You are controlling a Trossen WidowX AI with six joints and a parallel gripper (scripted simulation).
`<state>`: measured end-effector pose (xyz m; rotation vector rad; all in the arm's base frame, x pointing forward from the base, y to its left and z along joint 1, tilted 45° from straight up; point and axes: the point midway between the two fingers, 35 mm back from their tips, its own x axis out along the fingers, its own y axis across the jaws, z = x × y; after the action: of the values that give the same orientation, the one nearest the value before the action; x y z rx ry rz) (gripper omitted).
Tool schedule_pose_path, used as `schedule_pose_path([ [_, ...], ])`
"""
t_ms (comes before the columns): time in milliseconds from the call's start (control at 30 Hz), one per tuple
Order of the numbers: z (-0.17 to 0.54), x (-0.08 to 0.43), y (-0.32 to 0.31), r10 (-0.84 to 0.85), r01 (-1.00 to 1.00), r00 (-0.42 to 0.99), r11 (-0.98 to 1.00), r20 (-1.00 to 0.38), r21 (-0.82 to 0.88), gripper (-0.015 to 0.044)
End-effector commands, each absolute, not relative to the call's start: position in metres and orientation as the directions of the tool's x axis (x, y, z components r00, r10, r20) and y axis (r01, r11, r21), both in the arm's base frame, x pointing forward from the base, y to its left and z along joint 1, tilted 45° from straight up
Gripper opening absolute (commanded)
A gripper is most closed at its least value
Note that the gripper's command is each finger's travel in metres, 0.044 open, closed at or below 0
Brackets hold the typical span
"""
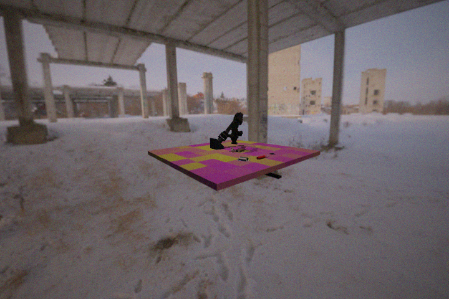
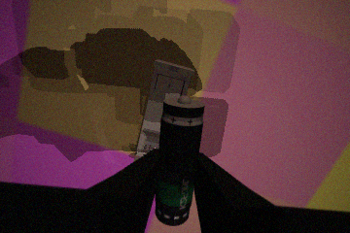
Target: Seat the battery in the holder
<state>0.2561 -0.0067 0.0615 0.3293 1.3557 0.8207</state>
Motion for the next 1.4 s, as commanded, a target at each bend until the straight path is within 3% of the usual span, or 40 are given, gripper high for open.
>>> schedule_pose_path([
  [0,0.07,0.253,0.002,0.687,-0.186,-0.008,0.713,-0.727,0.676,0.0065],
  [300,0.07,0.253,0.004,0.683,-0.158,0.002,0.722,-0.731,0.674,0.0065],
  [1000,0.044,0.259,0.031,0.674,-0.156,0.238,0.737,-0.699,0.658,0.0065],
  [1367,0.042,0.259,0.033,0.664,-0.151,0.279,0.744,-0.694,0.651,0.0065],
])
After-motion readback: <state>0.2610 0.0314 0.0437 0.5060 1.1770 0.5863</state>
